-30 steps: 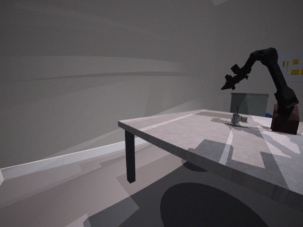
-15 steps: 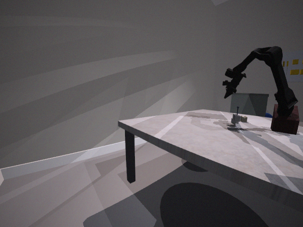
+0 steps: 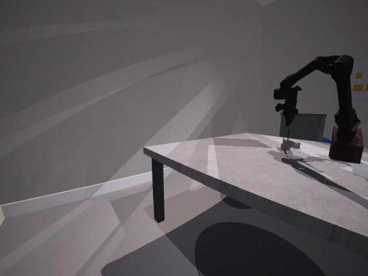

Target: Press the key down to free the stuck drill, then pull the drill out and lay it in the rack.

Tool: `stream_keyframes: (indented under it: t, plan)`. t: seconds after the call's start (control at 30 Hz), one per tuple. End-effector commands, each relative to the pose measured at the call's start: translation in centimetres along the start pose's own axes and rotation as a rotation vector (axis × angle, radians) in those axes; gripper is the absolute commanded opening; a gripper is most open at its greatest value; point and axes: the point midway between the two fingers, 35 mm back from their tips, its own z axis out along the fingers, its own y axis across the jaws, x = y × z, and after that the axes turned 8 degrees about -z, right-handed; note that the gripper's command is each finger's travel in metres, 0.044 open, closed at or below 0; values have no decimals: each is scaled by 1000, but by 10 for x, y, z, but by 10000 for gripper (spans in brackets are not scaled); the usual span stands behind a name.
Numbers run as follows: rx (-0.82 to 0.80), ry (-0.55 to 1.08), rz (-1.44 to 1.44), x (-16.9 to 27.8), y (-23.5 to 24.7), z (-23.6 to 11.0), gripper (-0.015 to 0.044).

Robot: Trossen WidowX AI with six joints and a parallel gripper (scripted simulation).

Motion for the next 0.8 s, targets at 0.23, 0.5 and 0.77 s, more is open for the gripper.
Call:
stream_keyframes:
  t: [0.23, 0.5, 0.77]
  plan:
    - [-11, 32, 9, 6, 5, 6, 0]
    - [-13, 37, 10, 10, 9, 15, 0]
    - [-13, 37, 10, 10, 8, 17, 0]
